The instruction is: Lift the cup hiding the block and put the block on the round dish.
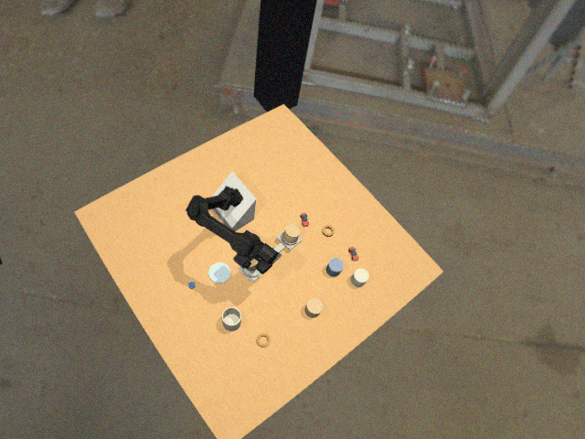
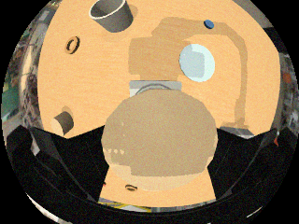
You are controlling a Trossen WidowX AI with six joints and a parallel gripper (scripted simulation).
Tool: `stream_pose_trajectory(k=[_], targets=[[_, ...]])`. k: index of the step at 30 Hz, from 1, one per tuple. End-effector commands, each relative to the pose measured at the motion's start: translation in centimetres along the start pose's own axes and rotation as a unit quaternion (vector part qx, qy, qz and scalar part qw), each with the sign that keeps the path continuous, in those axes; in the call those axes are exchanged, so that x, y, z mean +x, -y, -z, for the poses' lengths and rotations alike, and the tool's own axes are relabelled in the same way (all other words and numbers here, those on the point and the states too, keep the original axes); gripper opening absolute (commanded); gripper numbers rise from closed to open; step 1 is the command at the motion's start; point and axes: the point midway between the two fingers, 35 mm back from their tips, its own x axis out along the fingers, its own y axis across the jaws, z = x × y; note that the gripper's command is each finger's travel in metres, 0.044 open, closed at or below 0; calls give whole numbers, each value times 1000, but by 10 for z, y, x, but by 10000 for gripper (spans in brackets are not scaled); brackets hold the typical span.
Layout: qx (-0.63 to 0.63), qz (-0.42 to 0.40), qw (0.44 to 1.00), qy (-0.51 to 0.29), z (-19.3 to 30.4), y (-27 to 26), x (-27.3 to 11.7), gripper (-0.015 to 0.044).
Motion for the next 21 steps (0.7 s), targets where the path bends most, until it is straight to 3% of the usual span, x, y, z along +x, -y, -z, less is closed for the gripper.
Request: stream_pose_trajectory(k=[1, 21], targets=[[-1, -1, 1000, 0, 0, 0, 0, 0], [6, 2, 999, -41, -64, 68, 47, 0]])
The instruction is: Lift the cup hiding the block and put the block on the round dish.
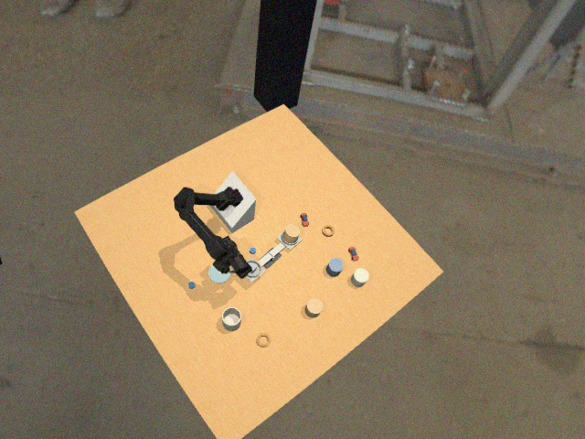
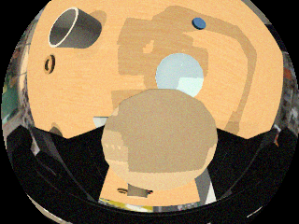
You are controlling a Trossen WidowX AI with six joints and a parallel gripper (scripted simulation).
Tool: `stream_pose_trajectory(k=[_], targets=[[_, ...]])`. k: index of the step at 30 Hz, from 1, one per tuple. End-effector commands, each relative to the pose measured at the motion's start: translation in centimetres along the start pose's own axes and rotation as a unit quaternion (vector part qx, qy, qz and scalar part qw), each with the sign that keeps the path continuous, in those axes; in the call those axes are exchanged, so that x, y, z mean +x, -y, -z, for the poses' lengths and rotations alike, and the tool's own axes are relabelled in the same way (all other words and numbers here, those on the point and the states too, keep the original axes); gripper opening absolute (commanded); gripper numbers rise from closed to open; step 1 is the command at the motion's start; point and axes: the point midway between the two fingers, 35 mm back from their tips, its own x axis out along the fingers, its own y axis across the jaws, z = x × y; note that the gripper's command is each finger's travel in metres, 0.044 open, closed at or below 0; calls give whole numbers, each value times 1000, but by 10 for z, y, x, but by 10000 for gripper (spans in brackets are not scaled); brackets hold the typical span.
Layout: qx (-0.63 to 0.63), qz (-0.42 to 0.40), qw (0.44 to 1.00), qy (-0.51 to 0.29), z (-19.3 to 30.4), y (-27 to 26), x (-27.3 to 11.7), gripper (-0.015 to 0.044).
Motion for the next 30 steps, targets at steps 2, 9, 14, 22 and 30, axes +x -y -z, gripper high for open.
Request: stream_pose_trajectory(k=[2, 9, 14, 22, 30], targets=[[0, -5, 1000, -7, -14, 21, 9, 0], [2, -9, 1000, -9, -31, 52, 22, 0], [3, -12, 1000, -4, -40, 74, 29, 0], [2, -14, 1000, 11, -51, 110, 38, 0], [-3, -10, 999, 35, -58, 145, 45, 0]])
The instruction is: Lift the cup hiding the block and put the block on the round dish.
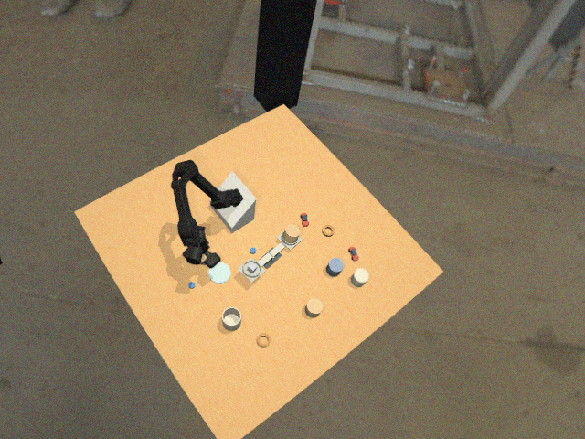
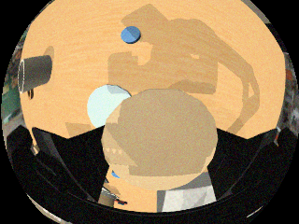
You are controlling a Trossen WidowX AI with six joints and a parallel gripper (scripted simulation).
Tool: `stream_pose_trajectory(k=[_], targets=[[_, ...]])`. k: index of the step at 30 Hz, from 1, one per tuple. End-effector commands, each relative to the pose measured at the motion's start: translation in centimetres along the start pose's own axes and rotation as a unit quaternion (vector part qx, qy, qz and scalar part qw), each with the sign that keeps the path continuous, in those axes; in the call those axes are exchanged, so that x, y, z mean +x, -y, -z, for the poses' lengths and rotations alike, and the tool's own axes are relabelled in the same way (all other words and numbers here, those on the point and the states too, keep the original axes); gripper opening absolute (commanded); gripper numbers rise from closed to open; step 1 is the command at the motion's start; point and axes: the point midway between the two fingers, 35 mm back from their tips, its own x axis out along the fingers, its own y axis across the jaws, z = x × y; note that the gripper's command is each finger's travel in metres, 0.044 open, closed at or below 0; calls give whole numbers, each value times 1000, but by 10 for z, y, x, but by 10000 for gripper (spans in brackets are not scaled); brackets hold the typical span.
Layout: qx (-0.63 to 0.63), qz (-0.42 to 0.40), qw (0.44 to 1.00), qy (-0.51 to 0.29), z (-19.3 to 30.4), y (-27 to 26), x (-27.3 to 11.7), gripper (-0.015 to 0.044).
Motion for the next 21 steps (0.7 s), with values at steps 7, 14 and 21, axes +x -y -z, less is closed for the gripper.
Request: stream_pose_trajectory(k=[7, 14, 21], targets=[[-7, 2, 1000, 19, -2, 23, 8, 0], [-7, 3, 1000, 20, -3, 24, 38, 0], [-7, 3, 1000, 20, -3, 24, 44, 0]])
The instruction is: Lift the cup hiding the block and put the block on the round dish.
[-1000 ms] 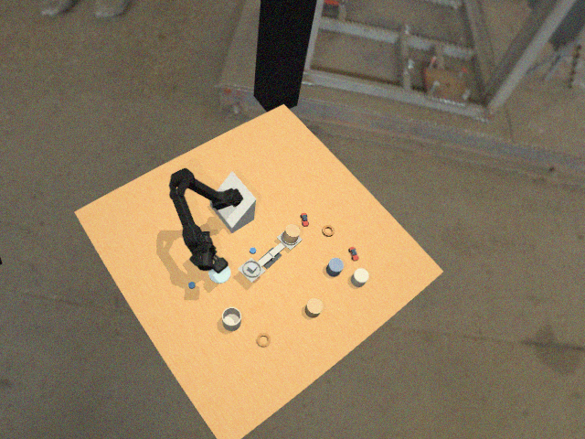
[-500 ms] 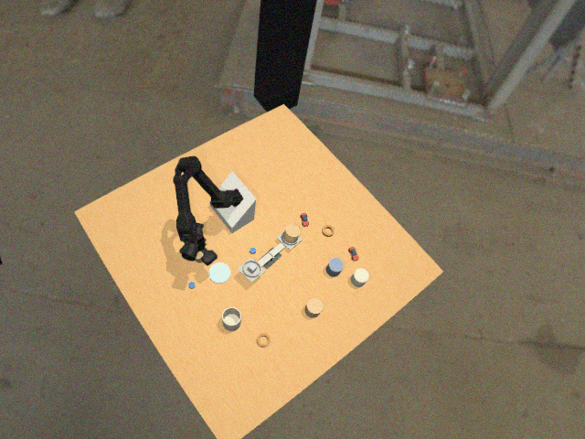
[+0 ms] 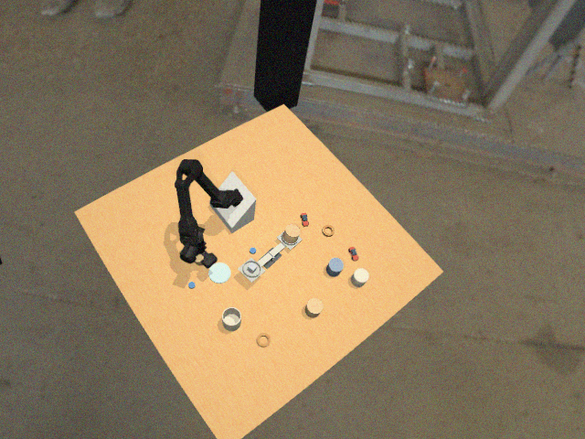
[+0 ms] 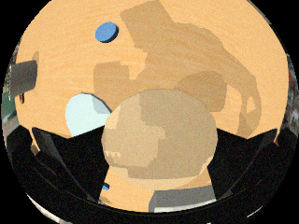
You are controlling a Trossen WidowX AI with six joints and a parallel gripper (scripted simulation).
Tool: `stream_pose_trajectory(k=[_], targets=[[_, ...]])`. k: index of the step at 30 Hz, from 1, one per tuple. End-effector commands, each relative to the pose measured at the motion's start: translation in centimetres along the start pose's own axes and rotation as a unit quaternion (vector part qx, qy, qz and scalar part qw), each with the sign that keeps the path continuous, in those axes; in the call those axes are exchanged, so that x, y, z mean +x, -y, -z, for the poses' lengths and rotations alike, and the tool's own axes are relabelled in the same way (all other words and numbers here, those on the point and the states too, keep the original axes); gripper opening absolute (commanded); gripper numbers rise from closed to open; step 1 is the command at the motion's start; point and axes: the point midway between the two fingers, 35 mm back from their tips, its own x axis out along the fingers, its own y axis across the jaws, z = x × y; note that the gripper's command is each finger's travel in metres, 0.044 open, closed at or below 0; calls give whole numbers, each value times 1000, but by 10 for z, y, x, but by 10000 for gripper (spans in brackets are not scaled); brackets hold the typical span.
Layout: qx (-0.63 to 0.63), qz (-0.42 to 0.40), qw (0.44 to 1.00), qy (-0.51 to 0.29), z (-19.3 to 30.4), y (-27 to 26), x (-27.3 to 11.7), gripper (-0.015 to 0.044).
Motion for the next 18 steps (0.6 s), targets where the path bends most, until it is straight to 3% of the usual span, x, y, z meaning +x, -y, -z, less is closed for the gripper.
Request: stream_pose_trajectory(k=[1, 12, 18], targets=[[-3, -2, 1000, 0, 0, -1, 4, 0], [-3, -2, 1000, 0, 0, -1, 22, 0], [1, -1, 1000, 3, -2, 0, 16, 157]])
